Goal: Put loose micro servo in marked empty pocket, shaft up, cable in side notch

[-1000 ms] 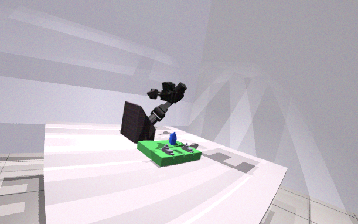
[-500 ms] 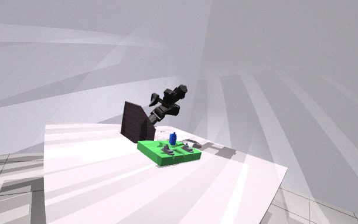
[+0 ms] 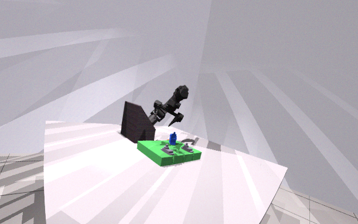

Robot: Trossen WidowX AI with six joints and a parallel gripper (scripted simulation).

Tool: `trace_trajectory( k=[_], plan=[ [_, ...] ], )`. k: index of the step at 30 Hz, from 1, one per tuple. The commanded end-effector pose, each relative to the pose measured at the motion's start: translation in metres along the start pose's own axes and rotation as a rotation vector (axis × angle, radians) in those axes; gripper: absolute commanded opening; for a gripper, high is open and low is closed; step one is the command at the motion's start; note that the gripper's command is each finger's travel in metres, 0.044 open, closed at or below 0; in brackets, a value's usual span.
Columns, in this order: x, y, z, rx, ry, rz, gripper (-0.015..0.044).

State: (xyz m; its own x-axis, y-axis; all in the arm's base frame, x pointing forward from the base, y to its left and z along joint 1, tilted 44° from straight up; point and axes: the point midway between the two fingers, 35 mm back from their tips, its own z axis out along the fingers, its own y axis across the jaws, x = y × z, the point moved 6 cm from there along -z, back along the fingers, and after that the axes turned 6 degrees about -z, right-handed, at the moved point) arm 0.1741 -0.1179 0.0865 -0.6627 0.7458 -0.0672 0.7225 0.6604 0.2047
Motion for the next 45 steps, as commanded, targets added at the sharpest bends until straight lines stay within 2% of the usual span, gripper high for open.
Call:
trace_trajectory(
  k=[1, 19, 45],
  plan=[
    [0.008, 0.012, -0.002, -0.079, 0.100, -0.059, 0.0440],
    [0.040, 0.056, -0.025, -0.457, 0.484, -0.195, 0.0440],
    [0.059, 0.071, 0.005, -0.462, 0.487, -0.196, 0.0440]
  ],
)
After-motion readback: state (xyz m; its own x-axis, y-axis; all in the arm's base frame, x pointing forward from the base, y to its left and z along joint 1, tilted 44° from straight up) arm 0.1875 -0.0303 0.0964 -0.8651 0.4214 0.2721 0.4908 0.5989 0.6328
